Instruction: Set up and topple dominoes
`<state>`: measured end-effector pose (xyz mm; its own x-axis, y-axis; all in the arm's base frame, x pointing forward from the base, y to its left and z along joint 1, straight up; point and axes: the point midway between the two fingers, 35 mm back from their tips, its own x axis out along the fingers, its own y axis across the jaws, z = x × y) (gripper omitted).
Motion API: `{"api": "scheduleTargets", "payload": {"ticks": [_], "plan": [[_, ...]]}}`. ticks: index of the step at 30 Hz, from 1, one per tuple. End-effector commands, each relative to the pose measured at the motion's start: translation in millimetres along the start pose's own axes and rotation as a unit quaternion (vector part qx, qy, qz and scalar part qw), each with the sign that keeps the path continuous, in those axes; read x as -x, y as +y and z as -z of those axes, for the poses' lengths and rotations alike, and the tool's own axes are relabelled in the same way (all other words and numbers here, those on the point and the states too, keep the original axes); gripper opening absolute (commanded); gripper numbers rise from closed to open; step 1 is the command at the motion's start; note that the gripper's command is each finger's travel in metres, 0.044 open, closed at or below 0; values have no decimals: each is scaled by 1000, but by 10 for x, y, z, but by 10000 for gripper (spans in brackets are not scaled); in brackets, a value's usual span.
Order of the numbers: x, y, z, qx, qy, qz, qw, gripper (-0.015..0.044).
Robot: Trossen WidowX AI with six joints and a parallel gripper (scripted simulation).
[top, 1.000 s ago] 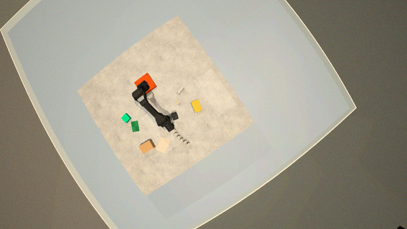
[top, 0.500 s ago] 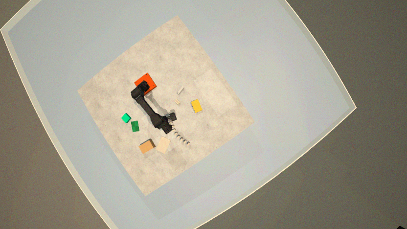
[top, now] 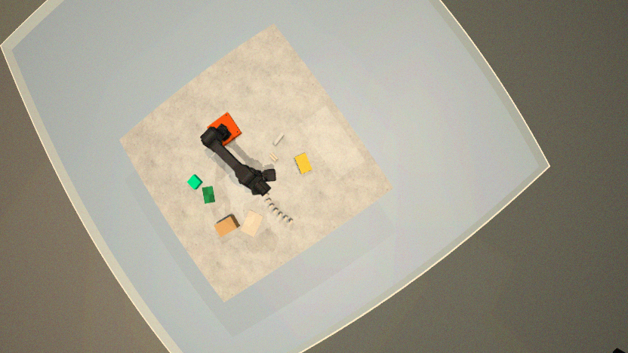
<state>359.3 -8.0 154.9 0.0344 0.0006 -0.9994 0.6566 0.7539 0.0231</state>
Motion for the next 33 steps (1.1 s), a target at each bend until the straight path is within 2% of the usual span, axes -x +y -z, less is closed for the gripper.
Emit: {"api": "scheduleTargets", "payload": {"ticks": [1,6,15,33], "plan": [[-270,190,621,-204,6,3,979,125],[-384,225,879,-286,7,4,958,0],[-582,216,1305,-418,8,6,908,0],[-584,216,1309,-419,8,6,908,0]]}}
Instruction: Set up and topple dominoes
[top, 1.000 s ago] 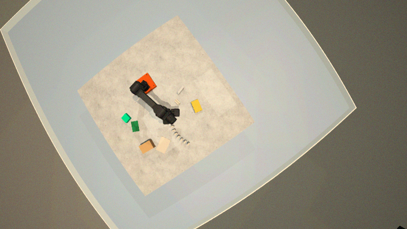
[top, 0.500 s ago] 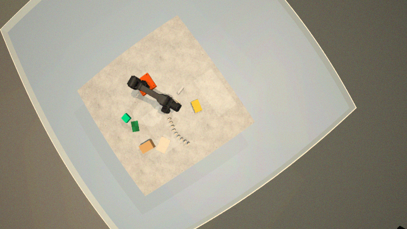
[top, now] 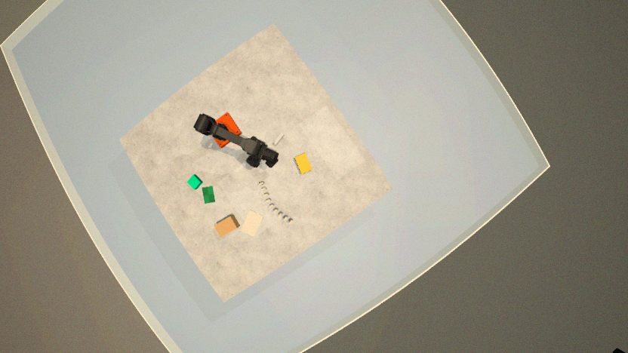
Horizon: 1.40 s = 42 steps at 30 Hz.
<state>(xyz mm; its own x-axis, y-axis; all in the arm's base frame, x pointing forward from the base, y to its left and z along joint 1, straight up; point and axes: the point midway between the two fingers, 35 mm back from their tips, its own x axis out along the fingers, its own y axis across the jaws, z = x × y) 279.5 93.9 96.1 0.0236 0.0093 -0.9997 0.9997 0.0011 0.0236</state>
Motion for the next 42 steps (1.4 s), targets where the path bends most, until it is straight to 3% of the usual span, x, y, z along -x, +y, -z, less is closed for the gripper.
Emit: {"api": "scheduleTargets", "payload": {"ticks": [1,36,38,42], "plan": [[-24,-27,4,-6,0,3,1000,0],[-24,-27,4,-6,0,3,1000,0],[-130,-14,11,-6,0,3,1000,0],[-727,-18,29,-6,0,3,1000,0]]}}
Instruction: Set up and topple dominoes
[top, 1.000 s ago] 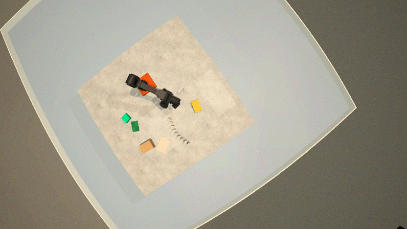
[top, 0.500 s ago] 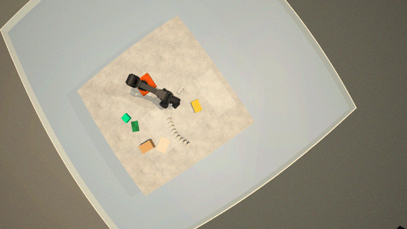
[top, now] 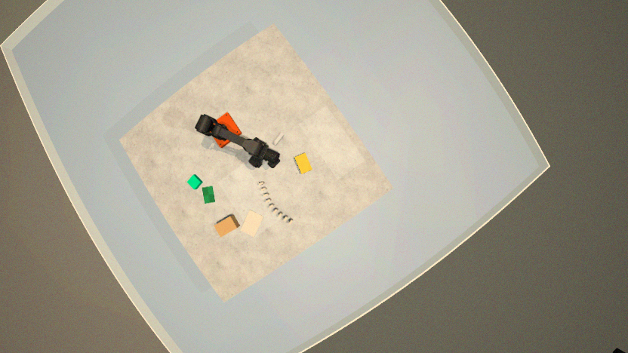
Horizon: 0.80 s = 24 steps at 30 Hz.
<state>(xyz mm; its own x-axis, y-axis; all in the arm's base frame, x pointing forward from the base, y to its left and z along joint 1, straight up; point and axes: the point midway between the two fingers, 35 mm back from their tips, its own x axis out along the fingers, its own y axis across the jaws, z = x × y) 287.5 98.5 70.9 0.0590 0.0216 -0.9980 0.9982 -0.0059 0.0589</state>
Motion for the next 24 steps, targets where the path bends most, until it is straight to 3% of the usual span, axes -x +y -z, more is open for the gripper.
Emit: {"api": "scheduleTargets", "payload": {"ticks": [1,24], "plan": [[-543,-122,-23,-3,-6,21,1000,0],[-565,129,-22,-3,-6,20,1000,0]]}}
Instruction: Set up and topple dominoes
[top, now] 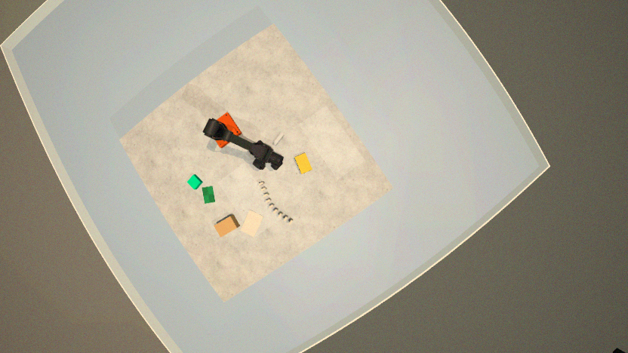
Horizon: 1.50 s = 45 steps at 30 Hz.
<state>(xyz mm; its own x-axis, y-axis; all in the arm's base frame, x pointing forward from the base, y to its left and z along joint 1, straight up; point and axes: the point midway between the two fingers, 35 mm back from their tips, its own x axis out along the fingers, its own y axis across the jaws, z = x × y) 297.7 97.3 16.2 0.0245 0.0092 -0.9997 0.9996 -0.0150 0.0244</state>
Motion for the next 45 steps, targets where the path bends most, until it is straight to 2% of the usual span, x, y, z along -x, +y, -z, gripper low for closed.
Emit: {"api": "scheduleTargets", "payload": {"ticks": [1,5,13,18,20,23,26,30,35,37,45], "plan": [[-12,76,2,2,0,3,1000,0],[170,143,-162,-37,-3,-23,999,0],[734,367,-23,-3,0,0,1000,0],[784,379,-13,0,0,2,1000,0],[784,388,-11,33,0,2,999,53],[787,430,1,171,1,1,985,131],[788,474,13,315,1,1,949,210],[789,531,30,496,1,1,869,315],[788,598,52,684,1,0,729,440],[788,607,55,709,1,0,705,440],[788,607,55,710,1,0,704,440]]}}
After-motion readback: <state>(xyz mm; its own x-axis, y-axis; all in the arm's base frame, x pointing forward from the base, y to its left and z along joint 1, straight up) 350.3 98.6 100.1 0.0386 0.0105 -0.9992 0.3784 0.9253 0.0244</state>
